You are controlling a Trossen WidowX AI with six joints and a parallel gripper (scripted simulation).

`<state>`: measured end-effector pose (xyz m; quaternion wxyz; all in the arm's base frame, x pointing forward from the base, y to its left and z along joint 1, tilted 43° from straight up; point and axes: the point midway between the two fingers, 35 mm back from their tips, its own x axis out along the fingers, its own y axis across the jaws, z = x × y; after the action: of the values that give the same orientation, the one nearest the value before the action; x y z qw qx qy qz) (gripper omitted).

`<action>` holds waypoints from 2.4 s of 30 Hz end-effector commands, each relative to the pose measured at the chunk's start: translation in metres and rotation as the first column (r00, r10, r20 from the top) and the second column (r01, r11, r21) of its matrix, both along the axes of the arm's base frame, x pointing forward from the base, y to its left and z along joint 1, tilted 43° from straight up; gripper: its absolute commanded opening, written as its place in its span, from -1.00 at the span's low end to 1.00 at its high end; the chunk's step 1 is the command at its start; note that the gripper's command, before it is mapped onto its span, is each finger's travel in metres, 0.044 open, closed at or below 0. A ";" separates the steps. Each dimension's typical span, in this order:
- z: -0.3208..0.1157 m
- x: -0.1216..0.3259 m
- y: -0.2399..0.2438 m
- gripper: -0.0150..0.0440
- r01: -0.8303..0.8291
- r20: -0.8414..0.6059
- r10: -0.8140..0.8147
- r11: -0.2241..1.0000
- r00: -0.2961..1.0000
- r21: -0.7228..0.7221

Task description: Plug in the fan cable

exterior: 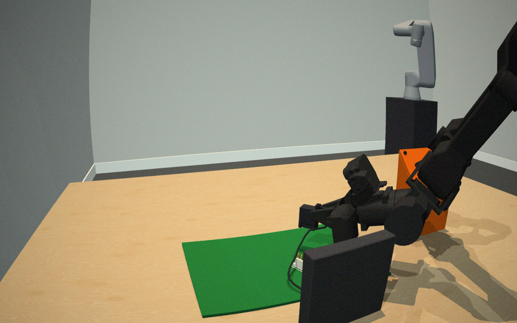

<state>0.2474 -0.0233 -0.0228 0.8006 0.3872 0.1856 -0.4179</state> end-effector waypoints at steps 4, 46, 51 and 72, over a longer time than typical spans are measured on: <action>-0.004 0.002 0.003 -0.49 0.007 0.004 -0.007 1.000 1.000 -0.001; -0.031 0.008 0.028 -0.49 0.007 0.003 -0.007 1.000 1.000 0.000; -0.029 0.006 0.026 -0.49 0.001 -0.003 -0.001 1.000 1.000 0.000; -0.029 0.006 0.026 -0.49 0.001 -0.003 -0.001 1.000 1.000 0.000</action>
<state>0.2532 0.0027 -0.0520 0.7999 0.3867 0.1865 -0.4194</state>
